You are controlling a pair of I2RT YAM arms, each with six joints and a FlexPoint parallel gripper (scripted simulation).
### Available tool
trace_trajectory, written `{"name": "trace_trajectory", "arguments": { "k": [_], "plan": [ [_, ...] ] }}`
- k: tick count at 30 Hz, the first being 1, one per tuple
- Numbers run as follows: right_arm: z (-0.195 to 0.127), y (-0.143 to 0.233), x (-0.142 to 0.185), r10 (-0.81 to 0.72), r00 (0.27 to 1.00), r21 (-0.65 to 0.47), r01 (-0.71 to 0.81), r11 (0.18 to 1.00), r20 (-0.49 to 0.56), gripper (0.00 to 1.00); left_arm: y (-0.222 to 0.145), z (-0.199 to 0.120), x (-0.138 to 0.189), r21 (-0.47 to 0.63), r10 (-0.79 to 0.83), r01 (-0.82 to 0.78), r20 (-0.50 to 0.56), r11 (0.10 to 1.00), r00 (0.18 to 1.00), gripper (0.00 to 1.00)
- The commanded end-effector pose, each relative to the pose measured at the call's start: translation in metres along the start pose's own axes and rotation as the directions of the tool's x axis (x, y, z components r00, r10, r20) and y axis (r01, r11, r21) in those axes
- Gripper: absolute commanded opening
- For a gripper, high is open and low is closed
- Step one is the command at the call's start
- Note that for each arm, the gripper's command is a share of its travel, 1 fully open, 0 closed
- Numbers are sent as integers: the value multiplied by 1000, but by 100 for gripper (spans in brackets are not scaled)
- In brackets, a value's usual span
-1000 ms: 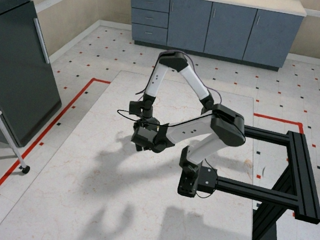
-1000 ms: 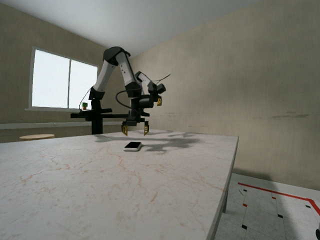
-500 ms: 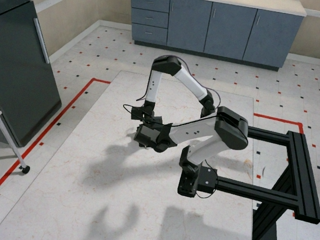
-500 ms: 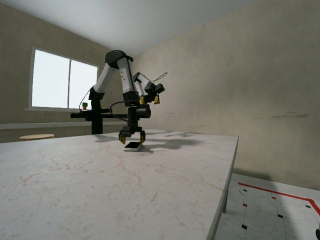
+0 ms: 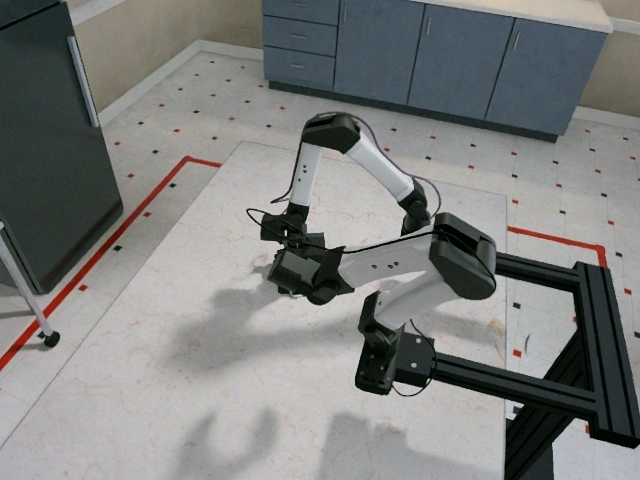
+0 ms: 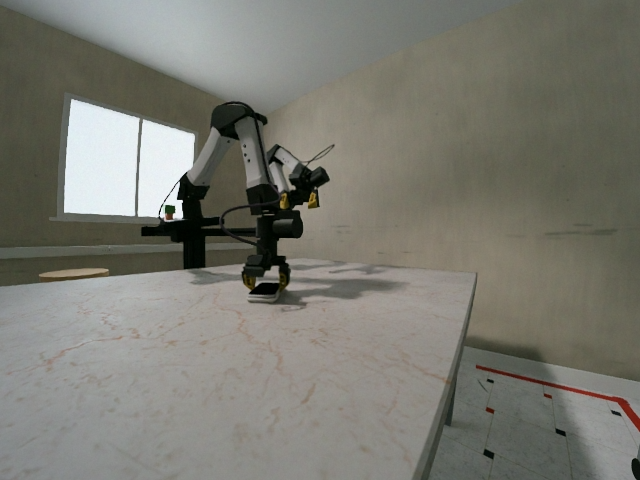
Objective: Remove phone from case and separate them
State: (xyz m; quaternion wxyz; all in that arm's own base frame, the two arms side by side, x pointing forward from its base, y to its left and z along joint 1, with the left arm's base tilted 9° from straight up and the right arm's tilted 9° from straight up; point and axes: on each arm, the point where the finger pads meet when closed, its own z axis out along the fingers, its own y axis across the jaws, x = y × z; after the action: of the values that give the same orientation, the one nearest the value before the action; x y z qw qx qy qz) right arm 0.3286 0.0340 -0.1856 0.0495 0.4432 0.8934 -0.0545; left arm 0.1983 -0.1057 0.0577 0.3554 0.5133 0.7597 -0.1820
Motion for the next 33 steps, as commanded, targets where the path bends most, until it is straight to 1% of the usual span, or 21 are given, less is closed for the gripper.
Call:
{"name": "trace_trajectory", "arguments": {
  "k": [1, 2, 4, 7, 9, 11, 15, 17, 24, 26, 33],
  "plan": [
    [-10, 11, -9, 10, 1000, -36, -9, 999, 30, 63, 1, -1, -5, 0, 23, -23, 13, 1000, 1000, 100],
    [-10, 11, -9, 10, 1000, -36, -9, 999, 30, 61, 1, -1, -5, 0, 23, -23, 13, 1000, 1000, 100],
    [-10, 7, -7, 10, 1000, -24, -9, 1000, 23, 62, 1, -1, -5, 0, 23, -23, 13, 1000, 1000, 100],
    [-20, 5, -4, 8, 1000, -15, -7, 1000, 20, 62, 1, -1, -5, 0, 23, -23, 13, 1000, 1000, 100],
    [-20, 5, -4, 8, 1000, -15, -7, 1000, 20, 62, 1, -1, -5, 0, 23, -23, 13, 1000, 1000, 100],
    [-32, 3, -5, 6, 1000, -15, -6, 1000, 18, 62, 1, -1, -5, 0, 23, -23, 13, 1000, 1000, 100],
    [-48, -14, -20, 0, 1000, -14, 1, 1000, 11, 62, 1, -1, -5, 0, 23, -23, 13, 1000, 1000, 100],
    [-51, -20, -29, -12, 1000, -22, 13, 1000, 14, 62, 4, -1, -14, 5, 57, -58, 37, 998, 998, 100],
    [-51, -44, -62, -67, 997, -47, 68, 997, 30, 62, -10, 7, -39, 106, 101, -114, 128, 988, 987, 100],
    [-51, -44, -62, -67, 997, -47, 68, 997, 30, 62, -10, 7, -39, 106, 101, -114, 128, 988, 987, 100],
    [-48, -87, -102, -47, 998, -39, 48, 998, 30, 62, -17, 15, -58, 172, 101, -131, 176, 976, 979, 100]
  ]
}}
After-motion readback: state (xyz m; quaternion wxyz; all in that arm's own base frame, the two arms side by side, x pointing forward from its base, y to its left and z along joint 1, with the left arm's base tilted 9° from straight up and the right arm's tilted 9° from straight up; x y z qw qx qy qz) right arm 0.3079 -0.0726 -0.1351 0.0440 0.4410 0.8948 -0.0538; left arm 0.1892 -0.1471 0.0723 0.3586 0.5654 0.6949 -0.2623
